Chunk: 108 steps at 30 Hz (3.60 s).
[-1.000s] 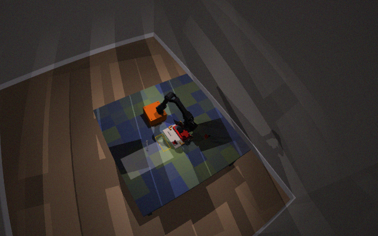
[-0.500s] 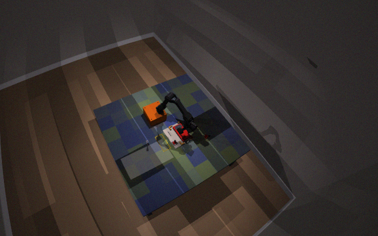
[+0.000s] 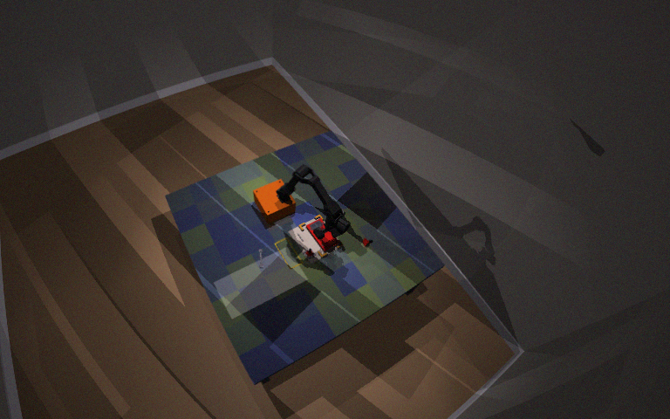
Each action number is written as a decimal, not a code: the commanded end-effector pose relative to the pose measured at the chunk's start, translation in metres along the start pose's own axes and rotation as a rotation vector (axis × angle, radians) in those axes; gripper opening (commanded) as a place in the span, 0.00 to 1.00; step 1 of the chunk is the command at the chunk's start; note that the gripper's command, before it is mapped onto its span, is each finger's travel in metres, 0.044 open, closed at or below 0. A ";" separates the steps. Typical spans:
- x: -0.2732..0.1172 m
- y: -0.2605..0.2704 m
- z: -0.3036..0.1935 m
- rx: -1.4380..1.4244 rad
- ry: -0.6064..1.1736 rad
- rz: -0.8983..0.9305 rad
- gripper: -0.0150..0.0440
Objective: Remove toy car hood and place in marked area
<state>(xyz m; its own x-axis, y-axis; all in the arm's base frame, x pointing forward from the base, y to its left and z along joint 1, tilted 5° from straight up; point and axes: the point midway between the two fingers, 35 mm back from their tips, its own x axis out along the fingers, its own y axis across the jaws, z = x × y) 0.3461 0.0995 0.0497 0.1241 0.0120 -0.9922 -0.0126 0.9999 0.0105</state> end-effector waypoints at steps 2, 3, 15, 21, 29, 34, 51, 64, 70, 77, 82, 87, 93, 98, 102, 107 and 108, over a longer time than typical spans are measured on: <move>0.007 -0.001 -0.004 -0.006 0.012 0.001 1.00; 0.008 -0.001 -0.004 -0.006 0.012 0.001 1.00; 0.018 -0.001 -0.005 -0.006 0.012 0.001 1.00; 0.023 -0.001 -0.005 -0.006 0.012 0.001 1.00; 0.025 -0.001 -0.006 -0.006 0.012 0.001 1.00; 0.027 -0.001 -0.006 -0.006 0.012 0.001 1.00; 0.035 -0.001 -0.006 -0.006 0.012 0.001 1.00; 0.041 -0.001 -0.006 -0.006 0.012 0.001 1.00; 0.044 -0.001 -0.006 -0.006 0.012 0.001 1.00; 0.043 -0.001 -0.004 0.000 0.005 -0.001 0.82; 0.043 -0.001 -0.004 0.000 0.005 -0.001 0.73; 0.042 -0.001 -0.004 0.000 0.005 -0.001 0.64; 0.040 -0.001 -0.003 0.000 0.005 -0.001 0.38; 0.036 -0.001 -0.003 0.000 0.005 -0.002 0.25; 0.034 -0.001 -0.003 0.000 0.005 -0.002 0.25; 0.031 -0.001 -0.003 0.000 0.004 -0.002 0.25; 0.030 -0.001 -0.003 0.000 0.004 -0.002 0.25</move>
<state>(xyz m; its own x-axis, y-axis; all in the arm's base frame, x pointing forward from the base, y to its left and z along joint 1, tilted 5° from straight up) 0.3460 0.0980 0.0165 0.1176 0.0082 -0.9930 -0.0124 0.9999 0.0068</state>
